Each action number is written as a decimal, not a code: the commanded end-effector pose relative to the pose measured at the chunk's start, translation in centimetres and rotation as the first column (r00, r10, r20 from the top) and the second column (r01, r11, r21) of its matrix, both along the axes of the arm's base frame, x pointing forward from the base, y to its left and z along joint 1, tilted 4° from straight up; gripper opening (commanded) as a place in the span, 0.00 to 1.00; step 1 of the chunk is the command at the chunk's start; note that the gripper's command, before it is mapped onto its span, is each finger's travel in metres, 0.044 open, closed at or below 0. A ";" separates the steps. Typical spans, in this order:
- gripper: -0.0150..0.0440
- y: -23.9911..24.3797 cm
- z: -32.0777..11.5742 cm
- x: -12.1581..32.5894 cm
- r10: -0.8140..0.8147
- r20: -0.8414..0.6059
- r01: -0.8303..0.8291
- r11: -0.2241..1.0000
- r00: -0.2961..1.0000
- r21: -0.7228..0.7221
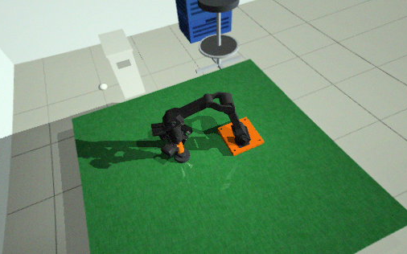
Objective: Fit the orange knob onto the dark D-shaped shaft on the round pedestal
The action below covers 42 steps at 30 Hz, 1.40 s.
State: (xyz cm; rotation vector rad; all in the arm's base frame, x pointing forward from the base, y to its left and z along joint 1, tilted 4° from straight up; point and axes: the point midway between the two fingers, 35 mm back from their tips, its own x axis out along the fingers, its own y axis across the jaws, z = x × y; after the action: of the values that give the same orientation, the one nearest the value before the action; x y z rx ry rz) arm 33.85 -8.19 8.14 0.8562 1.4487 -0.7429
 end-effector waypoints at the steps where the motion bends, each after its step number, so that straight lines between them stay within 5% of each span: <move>1: 0.25 -0.1 0.0 0.1 -0.010 0.004 0.010 1.000 1.000 -0.005; 42: 0.25 0.0 -0.3 -0.4 -0.010 0.004 0.010 1.000 1.000 -0.005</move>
State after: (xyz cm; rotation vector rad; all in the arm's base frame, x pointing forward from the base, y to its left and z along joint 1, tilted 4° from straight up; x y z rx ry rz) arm 33.28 -8.05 7.80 0.8619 1.4458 -0.7485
